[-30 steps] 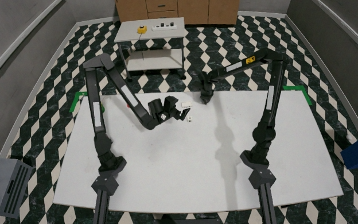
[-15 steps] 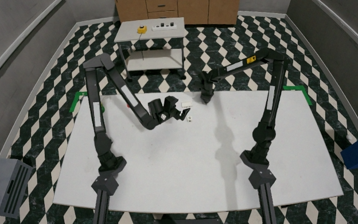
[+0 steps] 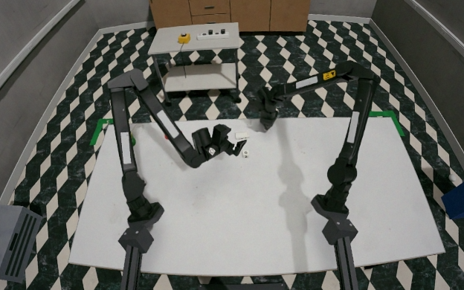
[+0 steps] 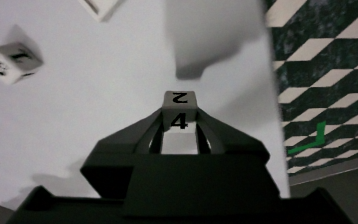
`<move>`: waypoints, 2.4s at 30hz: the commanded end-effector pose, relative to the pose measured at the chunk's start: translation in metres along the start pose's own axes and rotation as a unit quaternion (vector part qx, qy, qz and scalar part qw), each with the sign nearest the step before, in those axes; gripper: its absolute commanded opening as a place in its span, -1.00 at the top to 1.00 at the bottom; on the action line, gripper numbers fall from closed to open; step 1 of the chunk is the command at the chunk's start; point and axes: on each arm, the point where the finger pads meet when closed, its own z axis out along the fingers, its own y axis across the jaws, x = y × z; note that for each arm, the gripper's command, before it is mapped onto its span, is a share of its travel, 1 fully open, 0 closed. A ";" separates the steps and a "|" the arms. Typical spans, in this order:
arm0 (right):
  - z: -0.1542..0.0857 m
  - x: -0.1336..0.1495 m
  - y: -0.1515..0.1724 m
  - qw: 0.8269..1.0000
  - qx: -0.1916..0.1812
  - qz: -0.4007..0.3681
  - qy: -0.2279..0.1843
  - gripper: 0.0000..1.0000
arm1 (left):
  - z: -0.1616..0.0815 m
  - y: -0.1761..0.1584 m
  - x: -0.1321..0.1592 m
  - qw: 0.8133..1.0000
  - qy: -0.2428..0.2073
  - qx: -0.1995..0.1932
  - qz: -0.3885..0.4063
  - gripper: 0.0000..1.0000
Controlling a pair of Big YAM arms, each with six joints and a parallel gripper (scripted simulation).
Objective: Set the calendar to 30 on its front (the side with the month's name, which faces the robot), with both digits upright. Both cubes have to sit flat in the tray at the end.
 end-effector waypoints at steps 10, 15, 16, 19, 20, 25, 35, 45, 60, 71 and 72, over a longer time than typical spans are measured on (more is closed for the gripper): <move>0.013 -0.011 -0.011 0.996 0.005 0.091 -0.006 0.51 | 0.000 0.002 -0.004 1.000 -0.007 -0.003 0.001 -1.00; 0.013 -0.008 -0.008 0.975 0.000 0.223 0.000 0.51 | 0.000 0.002 -0.004 1.000 -0.007 -0.003 0.001 -1.00; 0.013 -0.008 -0.008 0.970 -0.001 0.243 0.000 0.51 | 0.000 0.002 -0.004 1.000 -0.007 -0.003 0.001 -1.00; 0.013 -0.007 -0.008 0.954 -0.001 0.300 0.000 0.51 | 0.000 0.002 -0.004 1.000 -0.007 -0.003 0.001 -1.00; 0.013 -0.007 -0.008 0.948 -0.001 0.318 0.000 0.51 | 0.000 0.002 -0.004 1.000 -0.007 -0.003 0.001 -1.00; 0.013 -0.007 -0.008 0.913 -0.002 0.409 0.000 0.51 | 0.000 0.002 -0.004 1.000 -0.007 -0.003 0.001 -1.00; 0.010 -0.004 -0.008 0.825 -0.003 0.565 -0.004 0.51 | 0.000 0.002 -0.004 1.000 -0.007 -0.003 0.001 -1.00; 0.016 -0.004 -0.003 0.726 -0.004 0.687 0.002 0.51 | 0.000 0.002 -0.004 1.000 -0.007 -0.003 0.001 -1.00; 0.016 -0.016 0.003 0.710 -0.008 0.704 0.005 0.51 | 0.000 0.002 -0.004 1.000 -0.007 -0.003 0.001 -1.00; 0.033 -0.002 -0.005 0.700 -0.001 0.714 0.010 0.51 | 0.000 0.002 -0.004 1.000 -0.007 -0.003 0.001 -1.00; 0.031 -0.003 -0.004 0.701 -0.002 0.713 0.009 0.51 | 0.000 0.002 -0.004 1.000 -0.007 -0.003 0.001 -1.00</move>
